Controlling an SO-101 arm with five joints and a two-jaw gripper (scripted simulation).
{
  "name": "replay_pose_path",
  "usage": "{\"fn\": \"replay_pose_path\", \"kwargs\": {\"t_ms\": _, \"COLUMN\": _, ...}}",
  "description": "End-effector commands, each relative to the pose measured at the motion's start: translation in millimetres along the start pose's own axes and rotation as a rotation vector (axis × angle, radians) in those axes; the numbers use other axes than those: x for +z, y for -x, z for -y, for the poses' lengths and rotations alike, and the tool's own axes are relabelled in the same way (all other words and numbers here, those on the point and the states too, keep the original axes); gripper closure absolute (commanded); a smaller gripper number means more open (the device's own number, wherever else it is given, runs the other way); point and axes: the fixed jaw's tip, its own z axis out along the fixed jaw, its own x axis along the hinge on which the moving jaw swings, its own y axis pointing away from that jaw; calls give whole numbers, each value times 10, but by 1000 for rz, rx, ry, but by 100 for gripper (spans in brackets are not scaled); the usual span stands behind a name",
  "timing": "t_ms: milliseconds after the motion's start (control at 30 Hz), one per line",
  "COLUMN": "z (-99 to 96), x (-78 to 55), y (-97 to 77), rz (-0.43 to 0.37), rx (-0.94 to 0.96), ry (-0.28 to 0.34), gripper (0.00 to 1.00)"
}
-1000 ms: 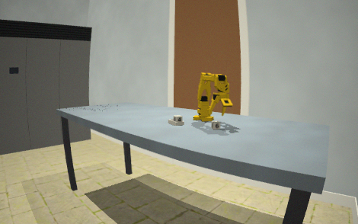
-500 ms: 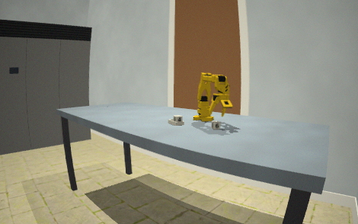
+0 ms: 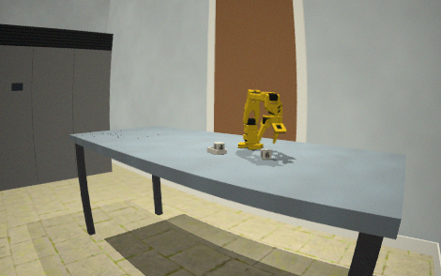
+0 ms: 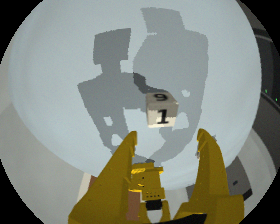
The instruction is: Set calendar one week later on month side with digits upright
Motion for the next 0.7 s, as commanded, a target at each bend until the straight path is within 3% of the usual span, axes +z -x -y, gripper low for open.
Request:
{"fn": "replay_pose_path", "kwargs": {"t_ms": 0, "z": -21, "x": -79, "y": 72, "rz": 55, "rx": 1, "ry": 6, "gripper": 65}}
{"fn": "replay_pose_path", "kwargs": {"t_ms": 667, "z": -22, "x": -30, "y": 80, "rz": 55, "rx": 1, "ry": 6, "gripper": 65}}
